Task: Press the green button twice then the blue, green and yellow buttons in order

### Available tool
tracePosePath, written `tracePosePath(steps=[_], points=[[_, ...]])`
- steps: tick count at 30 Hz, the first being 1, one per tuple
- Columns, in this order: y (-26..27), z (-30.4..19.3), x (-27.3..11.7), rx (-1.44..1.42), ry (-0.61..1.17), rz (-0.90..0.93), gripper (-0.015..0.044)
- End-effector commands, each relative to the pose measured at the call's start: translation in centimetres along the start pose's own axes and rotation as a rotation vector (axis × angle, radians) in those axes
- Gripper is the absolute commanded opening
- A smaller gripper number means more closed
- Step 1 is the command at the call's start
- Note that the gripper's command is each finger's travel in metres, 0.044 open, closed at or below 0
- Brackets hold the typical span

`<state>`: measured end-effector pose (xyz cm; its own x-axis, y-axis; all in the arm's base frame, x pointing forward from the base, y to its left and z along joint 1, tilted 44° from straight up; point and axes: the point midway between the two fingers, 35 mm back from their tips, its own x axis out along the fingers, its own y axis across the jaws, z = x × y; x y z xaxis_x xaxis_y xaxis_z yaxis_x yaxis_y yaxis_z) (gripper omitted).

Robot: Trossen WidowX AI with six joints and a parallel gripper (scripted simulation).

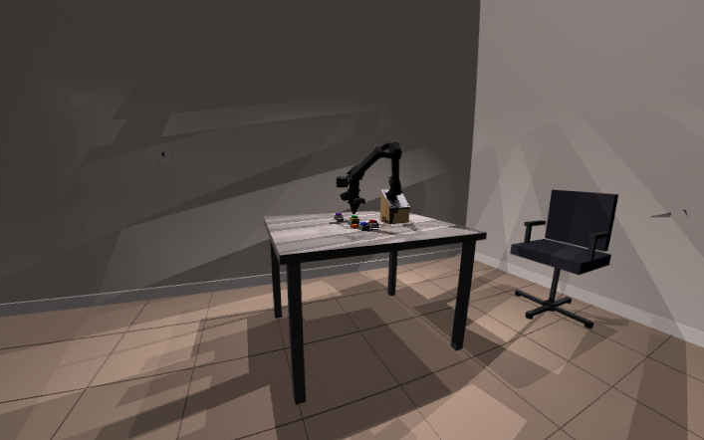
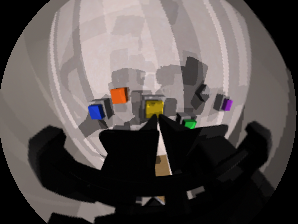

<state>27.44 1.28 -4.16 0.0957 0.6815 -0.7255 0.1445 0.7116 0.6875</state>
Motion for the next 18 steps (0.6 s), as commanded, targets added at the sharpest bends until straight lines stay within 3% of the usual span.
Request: tracePosePath(steps=[1, 18], points=[[0.1, -0.1, 0.8, 0.004, 0.002, 0.005, 0.0020], [0.1, -0.1, 3.4, 0.004, 0.003, 0.007, 0.0020]])
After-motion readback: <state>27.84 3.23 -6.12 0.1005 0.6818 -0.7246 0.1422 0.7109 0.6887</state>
